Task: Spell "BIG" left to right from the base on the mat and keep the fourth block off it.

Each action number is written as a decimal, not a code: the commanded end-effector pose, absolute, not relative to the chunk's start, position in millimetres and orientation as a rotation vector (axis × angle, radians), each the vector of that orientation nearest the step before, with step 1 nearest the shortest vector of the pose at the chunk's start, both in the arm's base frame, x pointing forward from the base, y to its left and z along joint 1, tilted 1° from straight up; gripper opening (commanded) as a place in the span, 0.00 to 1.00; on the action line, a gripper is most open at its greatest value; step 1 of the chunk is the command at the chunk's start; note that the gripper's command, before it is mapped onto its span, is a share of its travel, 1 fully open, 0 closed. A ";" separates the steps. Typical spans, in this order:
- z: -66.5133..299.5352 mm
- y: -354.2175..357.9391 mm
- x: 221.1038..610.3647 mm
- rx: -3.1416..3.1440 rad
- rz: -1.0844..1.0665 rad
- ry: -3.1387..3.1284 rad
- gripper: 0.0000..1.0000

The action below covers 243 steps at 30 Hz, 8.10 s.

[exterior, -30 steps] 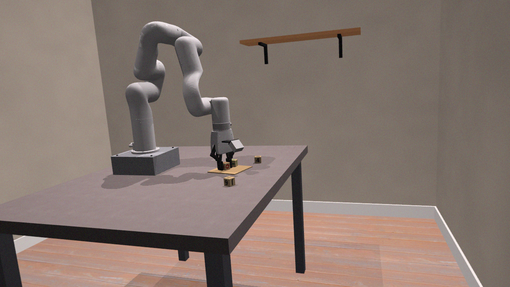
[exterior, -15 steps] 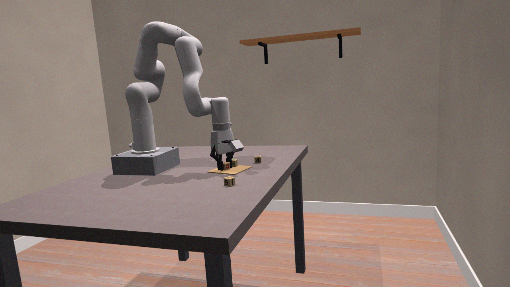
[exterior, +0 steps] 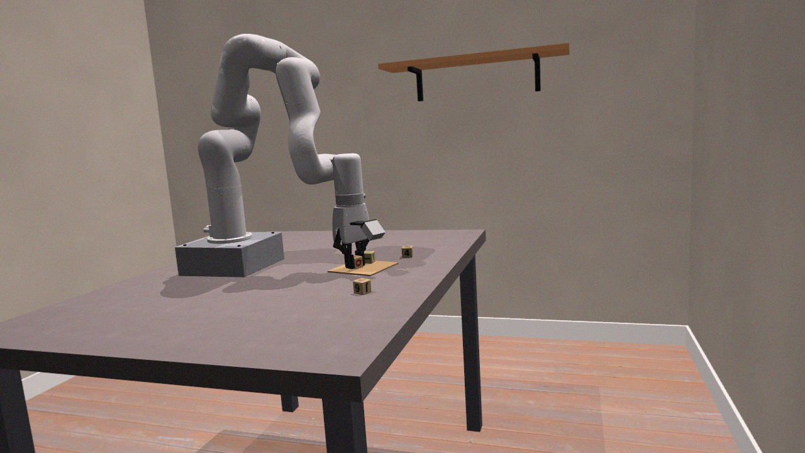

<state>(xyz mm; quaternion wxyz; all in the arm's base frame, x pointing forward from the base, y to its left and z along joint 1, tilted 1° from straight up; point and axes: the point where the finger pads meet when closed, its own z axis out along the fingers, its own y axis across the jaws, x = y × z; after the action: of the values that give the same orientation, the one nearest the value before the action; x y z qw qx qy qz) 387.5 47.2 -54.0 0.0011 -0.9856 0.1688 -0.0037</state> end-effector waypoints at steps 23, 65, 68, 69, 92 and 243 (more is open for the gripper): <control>-53.1 47.3 388.7 -3.093 -0.016 0.530 0.27; 45.9 48.7 387.7 -3.093 -0.016 0.534 0.27; 45.9 48.8 387.7 -3.089 -0.016 0.553 0.27; 45.9 48.8 387.7 -3.087 -0.016 0.564 0.27; 46.2 50.3 389.8 -2.852 -0.014 1.304 0.27; 47.6 61.8 404.7 2.048 0.011 2.375 0.27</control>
<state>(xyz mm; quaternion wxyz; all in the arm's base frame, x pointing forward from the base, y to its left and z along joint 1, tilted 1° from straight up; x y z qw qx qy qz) 403.4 61.6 46.5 -0.0017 -0.6531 -0.7573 -0.0020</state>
